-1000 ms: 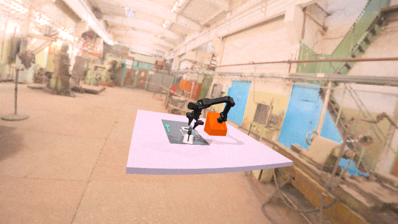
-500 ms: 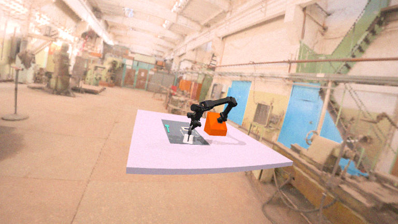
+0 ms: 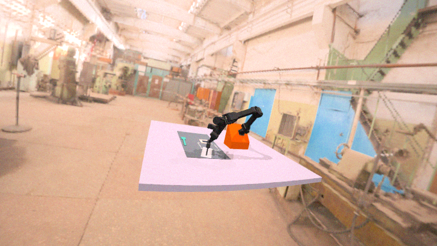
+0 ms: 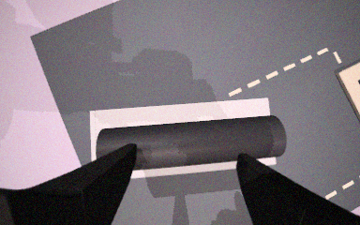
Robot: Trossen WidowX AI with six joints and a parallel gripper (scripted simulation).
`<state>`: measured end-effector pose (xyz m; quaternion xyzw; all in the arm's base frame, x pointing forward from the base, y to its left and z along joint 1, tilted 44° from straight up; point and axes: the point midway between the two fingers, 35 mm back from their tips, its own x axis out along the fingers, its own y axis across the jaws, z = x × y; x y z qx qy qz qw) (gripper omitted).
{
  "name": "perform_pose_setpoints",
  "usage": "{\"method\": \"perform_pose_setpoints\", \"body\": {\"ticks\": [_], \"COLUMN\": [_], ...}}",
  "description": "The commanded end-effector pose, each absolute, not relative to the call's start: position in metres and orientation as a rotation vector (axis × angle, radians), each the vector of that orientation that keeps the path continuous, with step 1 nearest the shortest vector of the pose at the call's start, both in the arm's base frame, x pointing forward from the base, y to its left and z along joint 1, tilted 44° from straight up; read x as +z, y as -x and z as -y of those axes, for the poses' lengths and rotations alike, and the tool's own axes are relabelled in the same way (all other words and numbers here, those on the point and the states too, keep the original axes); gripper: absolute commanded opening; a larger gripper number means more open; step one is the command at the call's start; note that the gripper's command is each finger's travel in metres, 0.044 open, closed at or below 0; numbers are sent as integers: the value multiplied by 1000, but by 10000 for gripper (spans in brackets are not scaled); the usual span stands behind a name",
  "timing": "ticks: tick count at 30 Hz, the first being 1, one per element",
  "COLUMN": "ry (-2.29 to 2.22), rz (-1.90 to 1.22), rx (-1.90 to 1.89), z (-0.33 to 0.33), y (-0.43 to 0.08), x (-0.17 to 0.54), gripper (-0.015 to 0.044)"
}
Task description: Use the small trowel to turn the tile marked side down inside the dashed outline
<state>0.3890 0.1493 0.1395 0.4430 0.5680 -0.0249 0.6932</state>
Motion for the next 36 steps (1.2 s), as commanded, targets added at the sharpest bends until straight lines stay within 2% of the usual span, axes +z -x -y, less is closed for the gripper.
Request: {"method": "perform_pose_setpoints", "body": {"ticks": [1, 36], "ry": [-1099, -2103], "rz": [-1241, -857], "rx": [-151, -737], "z": [-153, -167], "y": [-385, -375], "x": [138, 144], "gripper": [300, 300]}}
